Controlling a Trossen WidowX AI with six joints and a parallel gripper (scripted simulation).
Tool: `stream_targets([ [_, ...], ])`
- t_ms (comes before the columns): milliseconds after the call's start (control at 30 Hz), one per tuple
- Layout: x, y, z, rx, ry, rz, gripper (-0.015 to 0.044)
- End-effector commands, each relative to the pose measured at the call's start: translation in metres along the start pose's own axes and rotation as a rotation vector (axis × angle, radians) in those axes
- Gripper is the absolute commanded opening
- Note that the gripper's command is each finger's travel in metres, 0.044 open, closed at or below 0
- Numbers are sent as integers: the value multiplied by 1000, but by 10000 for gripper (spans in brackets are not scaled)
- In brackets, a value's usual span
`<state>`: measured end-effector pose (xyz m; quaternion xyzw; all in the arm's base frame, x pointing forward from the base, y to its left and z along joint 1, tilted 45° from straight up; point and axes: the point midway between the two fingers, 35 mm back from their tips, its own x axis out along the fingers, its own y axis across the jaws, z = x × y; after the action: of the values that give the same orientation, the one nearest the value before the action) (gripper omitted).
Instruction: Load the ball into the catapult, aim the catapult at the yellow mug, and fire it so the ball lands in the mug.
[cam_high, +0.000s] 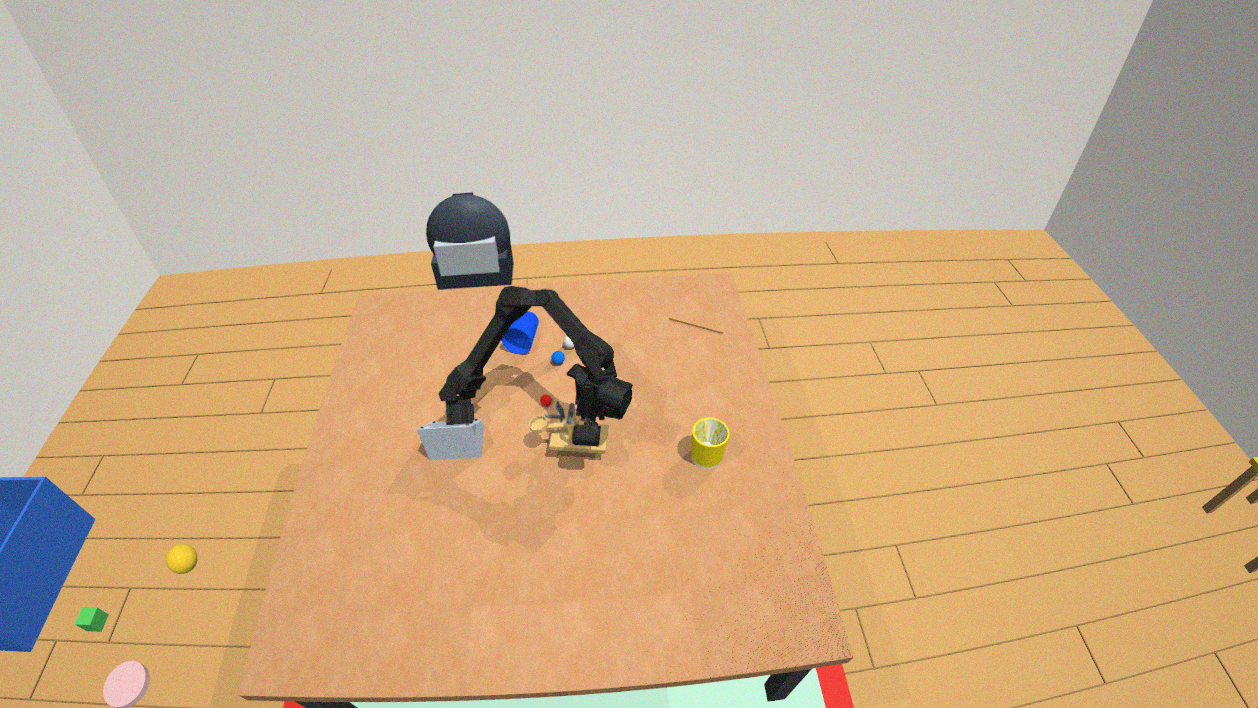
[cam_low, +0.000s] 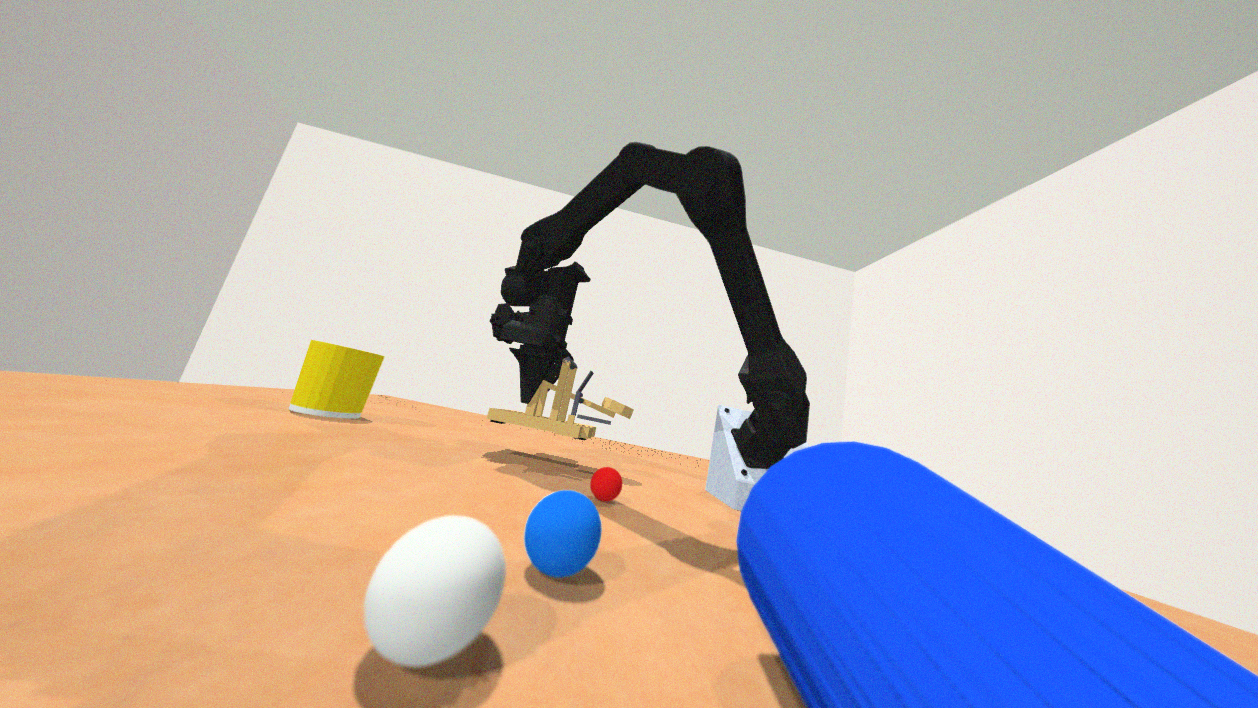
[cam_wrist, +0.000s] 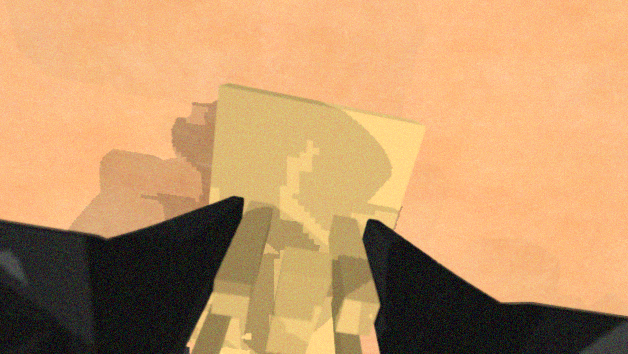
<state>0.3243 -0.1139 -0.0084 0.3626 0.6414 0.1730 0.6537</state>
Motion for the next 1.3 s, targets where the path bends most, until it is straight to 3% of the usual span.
stream_targets([
  [0, -1, 1, 3, -12, -11, -10, 0],
  [1100, 40, 2, 3, -18, -5, -9, 0],
  [1267, 40, 2, 3, -18, -5, -9, 131],
])
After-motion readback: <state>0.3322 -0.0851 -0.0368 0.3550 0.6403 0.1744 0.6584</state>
